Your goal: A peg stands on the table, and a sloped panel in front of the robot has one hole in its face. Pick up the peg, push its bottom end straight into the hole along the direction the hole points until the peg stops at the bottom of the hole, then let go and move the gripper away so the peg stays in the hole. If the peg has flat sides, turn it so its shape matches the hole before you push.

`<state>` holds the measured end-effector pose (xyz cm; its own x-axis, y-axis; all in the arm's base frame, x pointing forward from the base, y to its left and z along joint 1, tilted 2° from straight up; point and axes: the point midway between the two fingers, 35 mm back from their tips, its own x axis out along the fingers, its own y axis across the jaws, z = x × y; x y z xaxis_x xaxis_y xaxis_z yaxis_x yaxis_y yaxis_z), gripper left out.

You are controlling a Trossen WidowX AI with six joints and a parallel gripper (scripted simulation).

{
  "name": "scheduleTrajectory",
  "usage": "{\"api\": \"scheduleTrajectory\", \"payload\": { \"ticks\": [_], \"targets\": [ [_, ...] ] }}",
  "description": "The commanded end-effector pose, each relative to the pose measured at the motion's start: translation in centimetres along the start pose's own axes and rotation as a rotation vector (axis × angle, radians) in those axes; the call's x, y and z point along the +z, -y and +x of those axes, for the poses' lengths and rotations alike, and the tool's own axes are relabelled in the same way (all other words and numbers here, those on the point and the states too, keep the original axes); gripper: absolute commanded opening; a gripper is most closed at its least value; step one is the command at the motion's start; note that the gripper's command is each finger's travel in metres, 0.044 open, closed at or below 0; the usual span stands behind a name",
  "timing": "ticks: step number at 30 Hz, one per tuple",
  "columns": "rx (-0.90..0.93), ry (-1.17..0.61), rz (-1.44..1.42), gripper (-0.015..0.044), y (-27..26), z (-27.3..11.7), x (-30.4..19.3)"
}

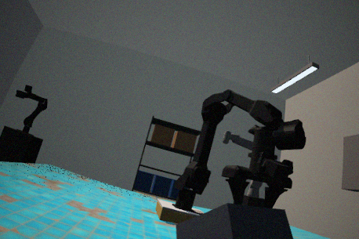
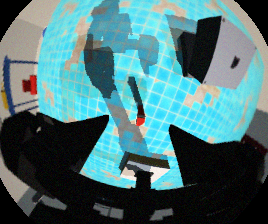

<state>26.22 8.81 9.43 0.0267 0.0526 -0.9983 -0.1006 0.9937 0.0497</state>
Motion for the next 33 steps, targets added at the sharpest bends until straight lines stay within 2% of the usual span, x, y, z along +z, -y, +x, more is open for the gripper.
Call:
{"api": "scheduleTrajectory", "payload": {
  "ticks": [1, 33],
  "targets": [
    [-0.007, -0.014, -0.002, 0.0440, 0.1, 1.1, -0.1],
    [-0.007, -0.014, -0.002, 0.0440, 0.2, 5.3, -0.4]
  ]
}}
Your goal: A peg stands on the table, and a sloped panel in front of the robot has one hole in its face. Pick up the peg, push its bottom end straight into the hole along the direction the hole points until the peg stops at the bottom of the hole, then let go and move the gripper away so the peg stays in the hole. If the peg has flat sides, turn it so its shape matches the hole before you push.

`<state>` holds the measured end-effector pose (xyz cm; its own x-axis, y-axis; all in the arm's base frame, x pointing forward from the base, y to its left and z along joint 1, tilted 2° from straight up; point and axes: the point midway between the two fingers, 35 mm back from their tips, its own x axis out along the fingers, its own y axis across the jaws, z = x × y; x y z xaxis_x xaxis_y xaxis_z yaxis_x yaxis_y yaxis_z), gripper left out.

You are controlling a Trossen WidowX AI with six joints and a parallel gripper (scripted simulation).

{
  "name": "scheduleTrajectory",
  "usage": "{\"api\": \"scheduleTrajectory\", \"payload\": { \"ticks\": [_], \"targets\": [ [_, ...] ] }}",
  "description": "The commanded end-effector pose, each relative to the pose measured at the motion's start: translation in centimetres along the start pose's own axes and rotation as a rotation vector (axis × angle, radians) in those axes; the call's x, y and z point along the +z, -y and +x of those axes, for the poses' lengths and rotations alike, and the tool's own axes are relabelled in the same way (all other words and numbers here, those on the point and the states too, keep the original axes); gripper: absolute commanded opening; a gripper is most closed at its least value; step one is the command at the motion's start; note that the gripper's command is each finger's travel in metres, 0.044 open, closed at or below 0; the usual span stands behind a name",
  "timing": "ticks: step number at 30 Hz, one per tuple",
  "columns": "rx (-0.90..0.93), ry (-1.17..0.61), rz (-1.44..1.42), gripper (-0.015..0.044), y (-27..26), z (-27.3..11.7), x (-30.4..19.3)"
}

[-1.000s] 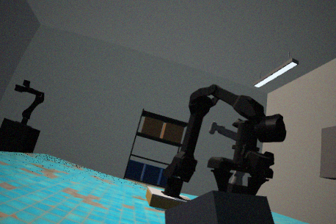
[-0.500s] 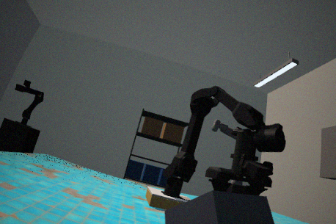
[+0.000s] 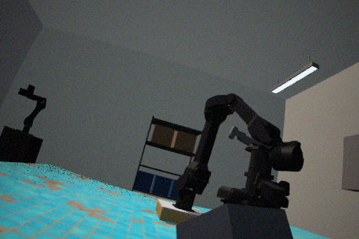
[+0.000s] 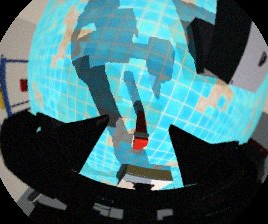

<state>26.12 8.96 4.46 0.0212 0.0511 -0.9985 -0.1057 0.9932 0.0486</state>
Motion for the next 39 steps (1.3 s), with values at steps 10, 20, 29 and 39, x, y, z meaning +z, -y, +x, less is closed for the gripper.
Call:
{"api": "scheduleTrajectory", "payload": {
  "ticks": [10, 20, 29, 39],
  "targets": [
    [0.000, 0.000, 0.000, 0.0177, 0.00, 0.00, 0.00],
    [0.000, 0.000, 0.000, 0.0013, 0.00, 0.00, 0.00],
    [0.000, 0.000, 0.000, 0.0000, 0.00, 0.00, 0.00],
    [0.000, 0.000, 0.000, 0.0000, 0.00, 0.00, 0.00]
  ]
}}
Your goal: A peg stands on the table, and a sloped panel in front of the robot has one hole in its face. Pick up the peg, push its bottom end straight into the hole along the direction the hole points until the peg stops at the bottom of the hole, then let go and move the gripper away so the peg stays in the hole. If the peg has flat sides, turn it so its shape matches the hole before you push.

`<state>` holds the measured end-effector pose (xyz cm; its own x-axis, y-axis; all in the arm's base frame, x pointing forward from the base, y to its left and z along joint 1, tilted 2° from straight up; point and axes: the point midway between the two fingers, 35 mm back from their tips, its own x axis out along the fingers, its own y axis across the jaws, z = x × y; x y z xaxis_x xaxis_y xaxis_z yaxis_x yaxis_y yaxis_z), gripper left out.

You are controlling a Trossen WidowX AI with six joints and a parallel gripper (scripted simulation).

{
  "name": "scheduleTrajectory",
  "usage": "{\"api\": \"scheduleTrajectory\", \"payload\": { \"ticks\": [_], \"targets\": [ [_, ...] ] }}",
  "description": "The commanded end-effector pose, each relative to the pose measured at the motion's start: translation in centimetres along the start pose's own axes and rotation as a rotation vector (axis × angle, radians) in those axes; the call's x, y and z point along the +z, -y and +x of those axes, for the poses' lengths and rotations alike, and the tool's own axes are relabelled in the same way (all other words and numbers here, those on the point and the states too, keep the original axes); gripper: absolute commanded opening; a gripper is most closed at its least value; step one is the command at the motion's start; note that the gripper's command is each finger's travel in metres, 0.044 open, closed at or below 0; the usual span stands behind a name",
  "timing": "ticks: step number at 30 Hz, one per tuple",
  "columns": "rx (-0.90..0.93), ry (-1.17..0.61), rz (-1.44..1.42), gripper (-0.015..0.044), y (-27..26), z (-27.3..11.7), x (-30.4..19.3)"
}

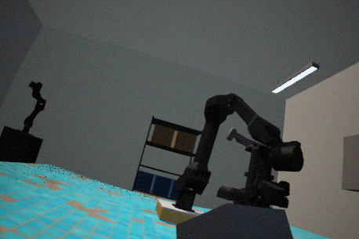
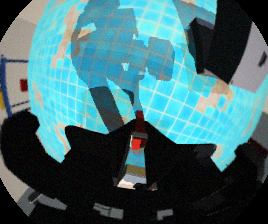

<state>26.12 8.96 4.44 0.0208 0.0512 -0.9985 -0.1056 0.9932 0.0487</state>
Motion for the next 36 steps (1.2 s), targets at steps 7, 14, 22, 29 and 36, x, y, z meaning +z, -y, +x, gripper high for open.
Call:
{"api": "scheduleTrajectory", "payload": {
  "ticks": [7, 14, 22, 29, 36],
  "targets": [
    [-0.001, -0.001, 0.001, 0.0000, -0.1, -1.7, 0.2],
    [-0.003, -0.004, 0.002, 0.0000, -0.1, -4.3, 0.4],
    [-0.005, -0.006, 0.003, 0.0000, -0.2, -7.1, 0.6],
    [-0.003, -0.004, 0.002, 0.0000, -0.2, -8.0, 0.7],
    [0.014, 0.013, -0.003, 0.0000, 0.4, -8.2, 1.1]
  ]
}}
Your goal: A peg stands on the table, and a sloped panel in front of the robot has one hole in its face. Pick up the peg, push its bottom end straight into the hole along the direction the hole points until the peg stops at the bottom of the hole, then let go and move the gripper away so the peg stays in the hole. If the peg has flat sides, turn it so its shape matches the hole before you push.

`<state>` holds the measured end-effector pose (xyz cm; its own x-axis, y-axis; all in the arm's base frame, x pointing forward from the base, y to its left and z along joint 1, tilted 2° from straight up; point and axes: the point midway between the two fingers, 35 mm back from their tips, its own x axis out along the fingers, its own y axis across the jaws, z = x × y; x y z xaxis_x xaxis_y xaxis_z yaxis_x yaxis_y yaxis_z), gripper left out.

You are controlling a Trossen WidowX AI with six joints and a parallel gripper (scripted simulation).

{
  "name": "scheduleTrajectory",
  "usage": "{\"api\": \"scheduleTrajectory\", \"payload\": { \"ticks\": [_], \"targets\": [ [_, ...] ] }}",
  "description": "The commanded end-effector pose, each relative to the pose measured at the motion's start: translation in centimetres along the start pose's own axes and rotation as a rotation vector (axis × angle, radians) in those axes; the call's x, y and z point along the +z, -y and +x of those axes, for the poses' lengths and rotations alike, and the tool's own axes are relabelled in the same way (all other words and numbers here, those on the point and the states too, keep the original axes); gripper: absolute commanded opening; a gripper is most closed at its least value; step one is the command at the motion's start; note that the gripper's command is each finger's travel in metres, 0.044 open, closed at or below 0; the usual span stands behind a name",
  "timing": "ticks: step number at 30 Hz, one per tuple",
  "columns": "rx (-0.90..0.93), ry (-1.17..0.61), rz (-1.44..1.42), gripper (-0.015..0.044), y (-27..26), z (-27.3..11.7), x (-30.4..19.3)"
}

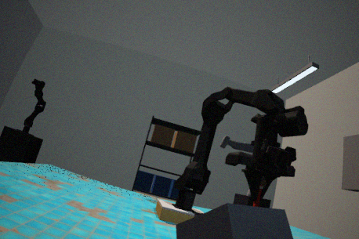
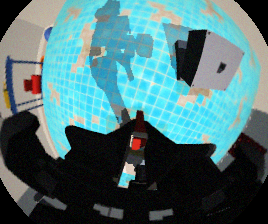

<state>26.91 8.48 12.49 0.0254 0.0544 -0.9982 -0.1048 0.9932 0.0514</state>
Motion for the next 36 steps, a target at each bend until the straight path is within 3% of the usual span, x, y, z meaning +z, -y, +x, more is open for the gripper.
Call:
{"api": "scheduleTrajectory", "payload": {
  "ticks": [1, 36],
  "targets": [
    [0.014, 0.011, -0.005, 0.0000, 0.3, -0.2, 0.3],
    [0.082, 0.126, -0.040, 0.0000, 4.0, -1.8, 2.5]
  ]
}}
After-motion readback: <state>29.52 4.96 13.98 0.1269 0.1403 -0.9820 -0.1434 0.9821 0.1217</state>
